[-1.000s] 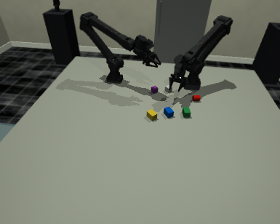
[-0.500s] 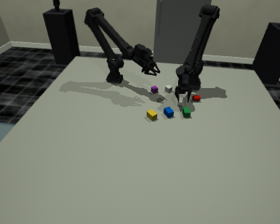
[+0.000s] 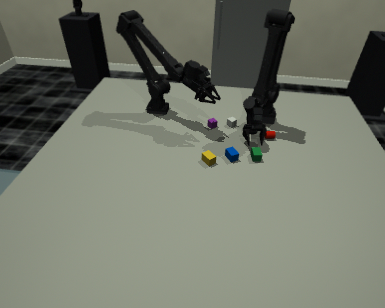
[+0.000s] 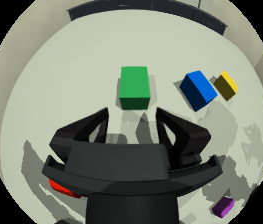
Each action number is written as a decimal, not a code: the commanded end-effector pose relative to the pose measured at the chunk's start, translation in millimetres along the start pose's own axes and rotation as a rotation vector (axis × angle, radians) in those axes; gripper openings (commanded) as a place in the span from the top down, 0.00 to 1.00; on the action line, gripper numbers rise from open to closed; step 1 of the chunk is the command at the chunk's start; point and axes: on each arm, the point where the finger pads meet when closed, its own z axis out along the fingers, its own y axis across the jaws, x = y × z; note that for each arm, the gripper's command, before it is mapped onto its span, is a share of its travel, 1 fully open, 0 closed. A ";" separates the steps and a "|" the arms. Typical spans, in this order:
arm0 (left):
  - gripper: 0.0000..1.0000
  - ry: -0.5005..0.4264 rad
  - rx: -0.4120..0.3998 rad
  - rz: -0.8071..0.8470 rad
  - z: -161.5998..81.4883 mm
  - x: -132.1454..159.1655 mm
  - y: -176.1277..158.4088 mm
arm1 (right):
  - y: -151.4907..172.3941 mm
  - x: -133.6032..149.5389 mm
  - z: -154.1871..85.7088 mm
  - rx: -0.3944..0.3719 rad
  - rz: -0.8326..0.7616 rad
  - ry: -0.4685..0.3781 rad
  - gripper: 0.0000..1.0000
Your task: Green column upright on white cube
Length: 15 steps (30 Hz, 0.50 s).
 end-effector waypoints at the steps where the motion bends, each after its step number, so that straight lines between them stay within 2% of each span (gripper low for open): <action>1: 0.36 -0.033 0.007 -0.024 1.1 -10.4 -2.9 | -0.4 -7.7 0.8 0.000 0.002 -0.018 0.54; 15: 0.36 -0.041 0.007 -0.023 21.9 -22.7 -7.3 | -0.4 -7.7 0.8 0.000 0.002 -0.018 0.54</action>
